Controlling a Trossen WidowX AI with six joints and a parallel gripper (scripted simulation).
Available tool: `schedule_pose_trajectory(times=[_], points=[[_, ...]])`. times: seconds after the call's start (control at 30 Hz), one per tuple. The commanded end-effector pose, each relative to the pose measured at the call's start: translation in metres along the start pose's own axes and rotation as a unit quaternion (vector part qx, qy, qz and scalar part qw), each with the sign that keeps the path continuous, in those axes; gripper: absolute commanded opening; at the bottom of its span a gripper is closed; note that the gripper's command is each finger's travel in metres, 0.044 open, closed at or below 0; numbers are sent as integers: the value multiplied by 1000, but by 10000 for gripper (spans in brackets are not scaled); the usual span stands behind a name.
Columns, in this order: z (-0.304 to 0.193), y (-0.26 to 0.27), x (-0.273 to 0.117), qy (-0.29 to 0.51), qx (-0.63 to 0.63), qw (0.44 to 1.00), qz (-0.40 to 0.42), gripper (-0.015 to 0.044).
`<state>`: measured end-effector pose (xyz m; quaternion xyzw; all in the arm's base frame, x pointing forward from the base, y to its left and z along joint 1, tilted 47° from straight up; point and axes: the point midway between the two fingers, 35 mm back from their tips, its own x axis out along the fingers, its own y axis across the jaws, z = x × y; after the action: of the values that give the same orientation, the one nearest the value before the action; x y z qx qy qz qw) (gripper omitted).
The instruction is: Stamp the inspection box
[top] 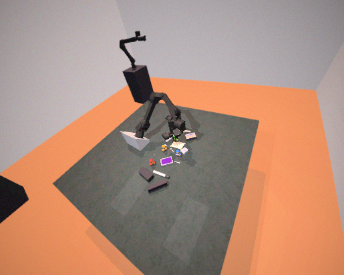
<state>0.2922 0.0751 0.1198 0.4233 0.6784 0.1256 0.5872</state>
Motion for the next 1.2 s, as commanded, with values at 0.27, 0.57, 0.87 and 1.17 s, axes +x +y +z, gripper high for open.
schedule_pose_trajectory(times=[0.27,0.57,0.87,1.17], points=[[0,0,9,0,3,1000,1,0],[-1,0,15,0,3,1000,1,0],[-1,0,20,0,2,1000,2,0],[-1,0,26,0,2,1000,2,0]])
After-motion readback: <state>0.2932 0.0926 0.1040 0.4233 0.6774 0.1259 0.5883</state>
